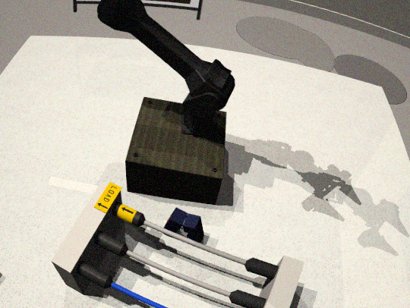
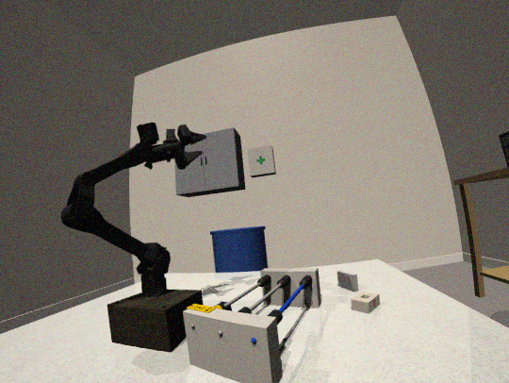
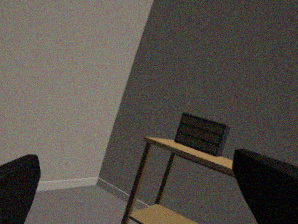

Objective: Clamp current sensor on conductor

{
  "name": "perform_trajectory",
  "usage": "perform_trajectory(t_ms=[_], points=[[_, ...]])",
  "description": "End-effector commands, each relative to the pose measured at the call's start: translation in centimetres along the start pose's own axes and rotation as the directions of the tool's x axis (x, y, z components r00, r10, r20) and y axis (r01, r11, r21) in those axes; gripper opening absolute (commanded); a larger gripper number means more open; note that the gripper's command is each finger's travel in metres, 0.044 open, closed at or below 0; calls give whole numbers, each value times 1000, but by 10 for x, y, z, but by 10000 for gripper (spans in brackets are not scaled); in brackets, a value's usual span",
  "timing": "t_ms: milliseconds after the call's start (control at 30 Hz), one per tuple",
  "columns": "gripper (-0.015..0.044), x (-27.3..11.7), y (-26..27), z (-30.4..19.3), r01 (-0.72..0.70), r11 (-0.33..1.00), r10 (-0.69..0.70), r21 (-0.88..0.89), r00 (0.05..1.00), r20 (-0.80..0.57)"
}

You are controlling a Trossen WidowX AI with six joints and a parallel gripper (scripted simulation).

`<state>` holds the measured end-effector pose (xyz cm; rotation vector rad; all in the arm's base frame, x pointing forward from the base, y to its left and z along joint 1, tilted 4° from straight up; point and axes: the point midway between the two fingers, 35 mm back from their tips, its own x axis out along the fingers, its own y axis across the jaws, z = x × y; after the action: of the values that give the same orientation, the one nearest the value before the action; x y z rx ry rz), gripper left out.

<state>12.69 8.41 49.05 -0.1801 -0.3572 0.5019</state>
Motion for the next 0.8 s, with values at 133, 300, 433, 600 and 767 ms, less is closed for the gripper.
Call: perform_trajectory(t_ms=[133,300,433,600,767], points=[[440,58,-1,-69,161,987,-159,5,980,-115],[440,78,-28,-123,270,963,-261,22,947,-189],[440,82,-61,-170,363,931,-342,43,906,-249],[440,67,-106,-225,482,873,-437,76,840,-321],[440,64,-112,-233,499,863,-449,81,830,-330]])
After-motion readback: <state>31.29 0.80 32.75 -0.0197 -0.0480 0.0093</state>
